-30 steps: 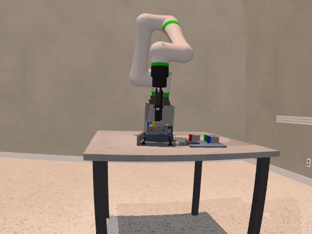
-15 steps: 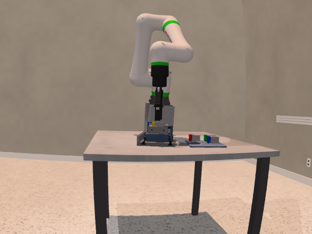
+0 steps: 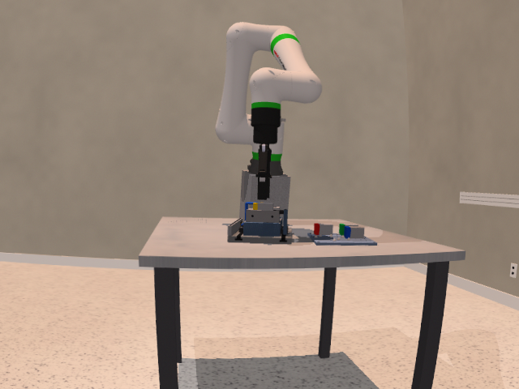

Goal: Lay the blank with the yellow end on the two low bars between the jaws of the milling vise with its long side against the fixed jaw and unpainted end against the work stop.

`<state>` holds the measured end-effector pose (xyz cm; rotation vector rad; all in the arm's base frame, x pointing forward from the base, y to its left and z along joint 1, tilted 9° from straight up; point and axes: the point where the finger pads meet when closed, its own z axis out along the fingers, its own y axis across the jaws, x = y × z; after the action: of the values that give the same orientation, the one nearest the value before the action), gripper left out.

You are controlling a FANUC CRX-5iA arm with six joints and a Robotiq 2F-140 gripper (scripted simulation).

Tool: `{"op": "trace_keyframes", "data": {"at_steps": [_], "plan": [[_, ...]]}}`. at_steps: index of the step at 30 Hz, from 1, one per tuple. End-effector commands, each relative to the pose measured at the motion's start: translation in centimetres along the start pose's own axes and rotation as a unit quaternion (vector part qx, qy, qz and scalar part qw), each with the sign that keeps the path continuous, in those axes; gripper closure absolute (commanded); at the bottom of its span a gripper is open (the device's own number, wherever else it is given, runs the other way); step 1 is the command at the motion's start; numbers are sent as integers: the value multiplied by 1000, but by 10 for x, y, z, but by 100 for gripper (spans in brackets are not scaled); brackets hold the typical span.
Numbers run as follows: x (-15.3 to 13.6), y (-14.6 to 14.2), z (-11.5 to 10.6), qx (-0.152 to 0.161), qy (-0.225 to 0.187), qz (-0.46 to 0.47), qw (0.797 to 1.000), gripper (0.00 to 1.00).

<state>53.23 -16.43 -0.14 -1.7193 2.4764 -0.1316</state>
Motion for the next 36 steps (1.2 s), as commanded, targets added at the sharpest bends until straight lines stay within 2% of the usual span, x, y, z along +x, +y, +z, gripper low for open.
{"op": "trace_keyframes", "data": {"at_steps": [1, 36], "plan": [[0, -1, -1, 1, 0, 0, 1000, 0], [0, -1, -7, 1, 0, 0, 1000, 0]]}}
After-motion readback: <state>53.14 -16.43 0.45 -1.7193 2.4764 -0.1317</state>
